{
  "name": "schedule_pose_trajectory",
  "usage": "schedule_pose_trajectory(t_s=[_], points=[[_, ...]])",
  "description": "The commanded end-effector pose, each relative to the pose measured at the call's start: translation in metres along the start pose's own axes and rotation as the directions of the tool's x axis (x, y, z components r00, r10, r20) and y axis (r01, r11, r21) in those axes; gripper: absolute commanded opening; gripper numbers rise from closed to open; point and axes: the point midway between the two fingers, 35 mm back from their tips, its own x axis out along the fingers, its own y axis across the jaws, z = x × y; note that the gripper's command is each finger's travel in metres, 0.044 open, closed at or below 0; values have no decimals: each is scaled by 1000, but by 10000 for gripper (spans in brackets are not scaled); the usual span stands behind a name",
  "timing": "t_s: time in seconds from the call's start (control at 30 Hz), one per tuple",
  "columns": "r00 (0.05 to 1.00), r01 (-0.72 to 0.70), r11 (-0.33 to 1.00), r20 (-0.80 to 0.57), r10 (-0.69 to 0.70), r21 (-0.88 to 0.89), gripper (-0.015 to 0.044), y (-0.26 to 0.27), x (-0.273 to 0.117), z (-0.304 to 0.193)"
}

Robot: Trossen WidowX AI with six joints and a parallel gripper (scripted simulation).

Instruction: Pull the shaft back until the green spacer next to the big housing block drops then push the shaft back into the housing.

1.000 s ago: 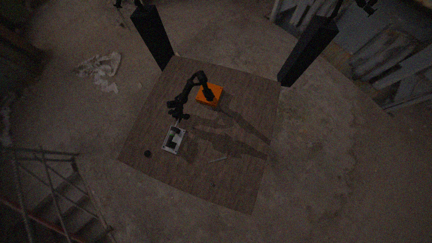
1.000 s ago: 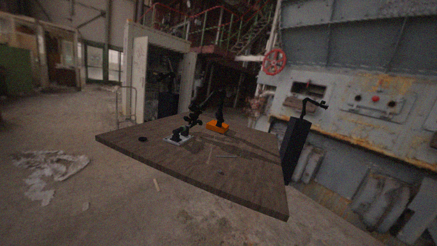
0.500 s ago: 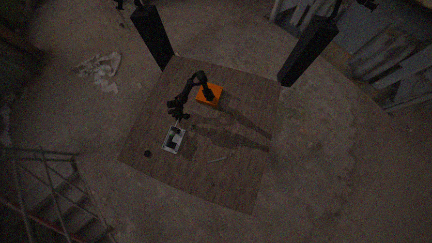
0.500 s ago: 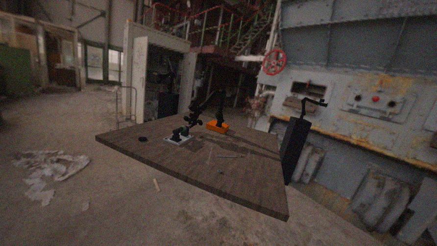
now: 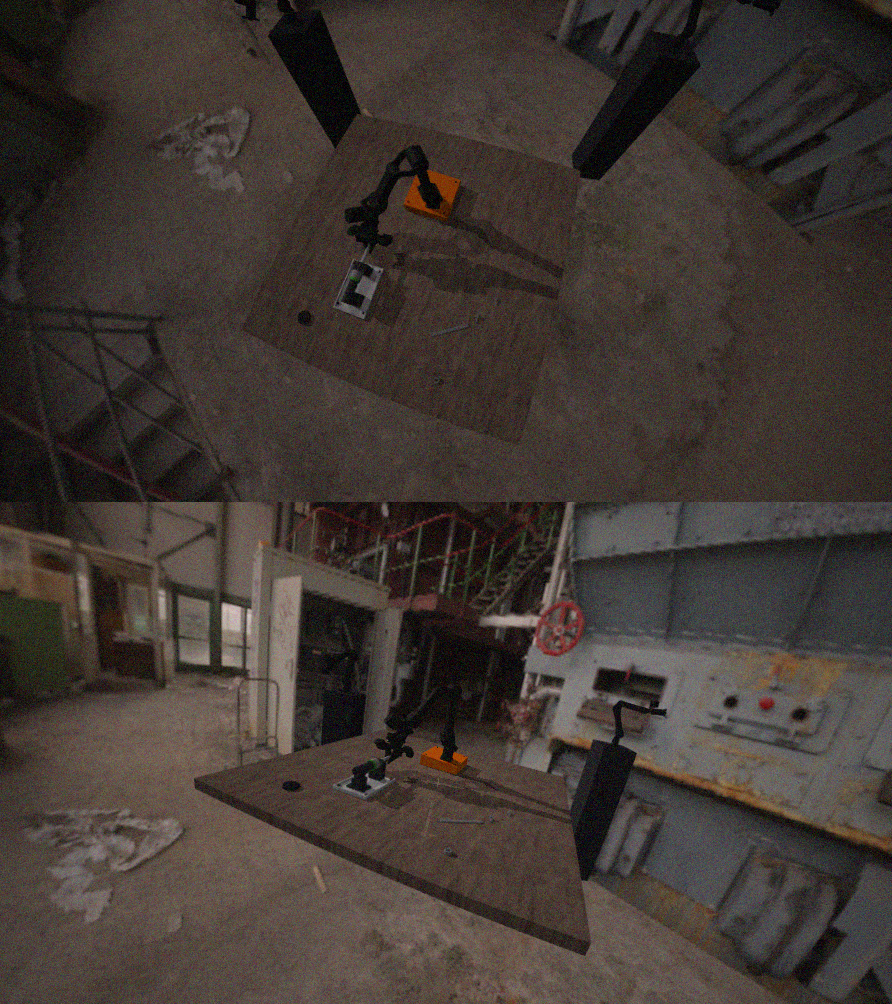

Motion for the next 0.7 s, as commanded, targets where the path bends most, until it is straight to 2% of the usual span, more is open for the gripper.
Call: schedule_pose_trajectory(t_s=[0.0, 0.67], points=[[1000, 1, 1000, 0, -1, -4, 0, 0, -1, 0], [1000, 1, 1000, 0, -1, -4, 0, 0, -3, -2]])
